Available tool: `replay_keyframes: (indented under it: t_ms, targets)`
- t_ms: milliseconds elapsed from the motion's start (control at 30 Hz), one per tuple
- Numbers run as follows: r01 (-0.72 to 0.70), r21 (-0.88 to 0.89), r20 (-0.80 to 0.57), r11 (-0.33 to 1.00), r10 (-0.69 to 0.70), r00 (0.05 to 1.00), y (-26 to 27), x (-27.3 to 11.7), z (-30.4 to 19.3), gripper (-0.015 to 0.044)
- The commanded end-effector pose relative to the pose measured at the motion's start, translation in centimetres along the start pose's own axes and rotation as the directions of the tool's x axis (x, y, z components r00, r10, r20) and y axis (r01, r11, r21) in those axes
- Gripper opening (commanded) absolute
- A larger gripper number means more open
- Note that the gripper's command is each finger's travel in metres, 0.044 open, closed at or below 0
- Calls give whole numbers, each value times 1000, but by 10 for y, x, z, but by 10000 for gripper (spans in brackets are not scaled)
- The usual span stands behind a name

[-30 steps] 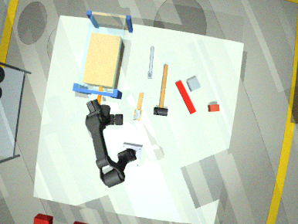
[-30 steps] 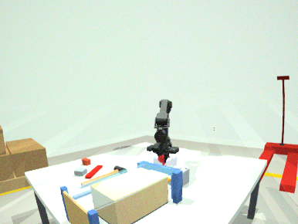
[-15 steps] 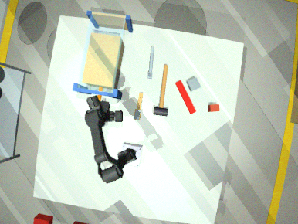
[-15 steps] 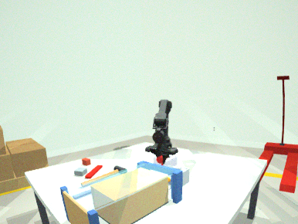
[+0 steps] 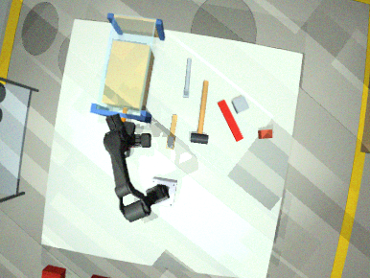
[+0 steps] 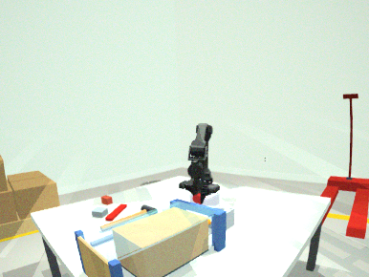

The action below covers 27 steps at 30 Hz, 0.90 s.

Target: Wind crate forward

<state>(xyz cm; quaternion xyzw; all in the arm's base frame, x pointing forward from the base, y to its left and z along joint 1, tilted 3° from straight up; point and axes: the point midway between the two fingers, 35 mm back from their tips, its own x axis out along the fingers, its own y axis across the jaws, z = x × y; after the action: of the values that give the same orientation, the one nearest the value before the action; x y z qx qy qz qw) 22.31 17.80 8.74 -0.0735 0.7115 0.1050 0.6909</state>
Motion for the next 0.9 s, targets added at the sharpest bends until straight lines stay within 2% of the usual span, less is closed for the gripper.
replay_keyframes:
  t_ms: [0,867]
  targets:
    - [-19,-6,30,1000,19,999,9,0,16,0]
    - [-20,-6,32,1000,21,999,31,-2,42,0]
